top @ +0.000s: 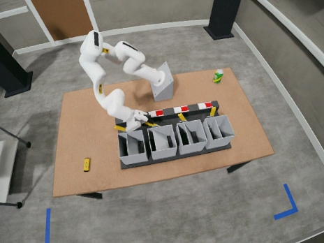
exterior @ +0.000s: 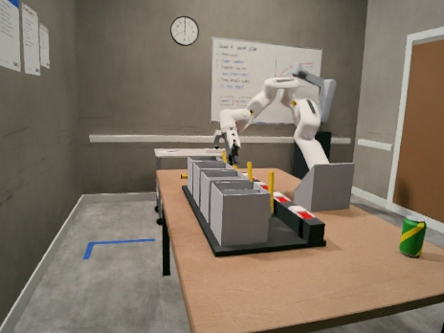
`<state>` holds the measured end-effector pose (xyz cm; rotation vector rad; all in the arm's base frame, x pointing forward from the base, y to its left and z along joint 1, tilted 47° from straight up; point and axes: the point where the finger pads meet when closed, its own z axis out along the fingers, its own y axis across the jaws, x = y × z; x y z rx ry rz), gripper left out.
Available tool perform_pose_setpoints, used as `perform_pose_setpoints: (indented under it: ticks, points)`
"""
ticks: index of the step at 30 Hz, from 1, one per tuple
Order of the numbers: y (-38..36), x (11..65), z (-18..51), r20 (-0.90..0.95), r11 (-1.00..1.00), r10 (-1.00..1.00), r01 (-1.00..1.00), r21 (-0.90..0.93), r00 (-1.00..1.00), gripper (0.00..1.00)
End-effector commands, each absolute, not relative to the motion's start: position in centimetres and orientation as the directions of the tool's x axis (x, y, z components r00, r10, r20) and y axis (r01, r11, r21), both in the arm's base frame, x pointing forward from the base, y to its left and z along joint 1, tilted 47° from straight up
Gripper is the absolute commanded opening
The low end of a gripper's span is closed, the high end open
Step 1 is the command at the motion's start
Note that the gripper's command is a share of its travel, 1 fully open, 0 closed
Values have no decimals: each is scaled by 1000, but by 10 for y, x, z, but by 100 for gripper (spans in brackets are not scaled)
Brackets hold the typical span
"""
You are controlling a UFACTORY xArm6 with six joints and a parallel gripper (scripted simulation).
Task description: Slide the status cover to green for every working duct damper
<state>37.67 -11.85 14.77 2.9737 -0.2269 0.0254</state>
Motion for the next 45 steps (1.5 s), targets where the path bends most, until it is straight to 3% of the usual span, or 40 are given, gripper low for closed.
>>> perform_pose_setpoints:
  ticks: [1,34,45]
  points:
    - [-117,378,154,32,-976,-148,-151,157,988,39]
    - [-105,378,224,32,-975,-148,-151,162,988,39]
    - [-67,429,210,51,-898,-143,-151,412,988,39]
